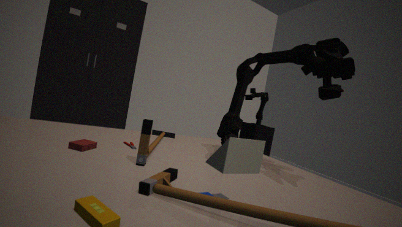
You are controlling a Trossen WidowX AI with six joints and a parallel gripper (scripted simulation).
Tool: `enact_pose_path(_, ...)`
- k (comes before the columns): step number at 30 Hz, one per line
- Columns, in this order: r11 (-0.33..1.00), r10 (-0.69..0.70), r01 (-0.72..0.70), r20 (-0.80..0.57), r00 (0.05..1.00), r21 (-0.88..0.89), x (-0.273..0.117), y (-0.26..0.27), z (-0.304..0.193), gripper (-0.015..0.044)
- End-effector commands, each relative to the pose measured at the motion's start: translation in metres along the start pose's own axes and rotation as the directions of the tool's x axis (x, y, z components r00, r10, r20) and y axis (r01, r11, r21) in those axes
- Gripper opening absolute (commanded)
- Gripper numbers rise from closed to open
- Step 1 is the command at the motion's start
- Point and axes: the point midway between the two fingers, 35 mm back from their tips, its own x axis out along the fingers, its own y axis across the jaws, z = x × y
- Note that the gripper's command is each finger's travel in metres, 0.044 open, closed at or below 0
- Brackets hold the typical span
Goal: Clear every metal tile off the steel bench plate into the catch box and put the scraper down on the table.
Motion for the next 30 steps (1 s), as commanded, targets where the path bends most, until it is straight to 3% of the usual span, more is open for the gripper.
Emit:
enact_pose_path(1,0.998,-0.016,0.016,0.005,1.0,-0.069,-0.003,0.02,0.012,0.044)
enact_pose_path(9,0.999,-0.001,0.001,0.01,1.0,-0.041,-0.004,0.018,0.01,0.044)
enact_pose_path(19,0.966,0.117,-0.127,0.058,0.991,0.225,-0.005,-0.014,-0.016,0.044)
enact_pose_path(30,0.833,0.24,-0.292,0.17,0.956,0.47,-0.01,-0.046,-0.041,0.044)
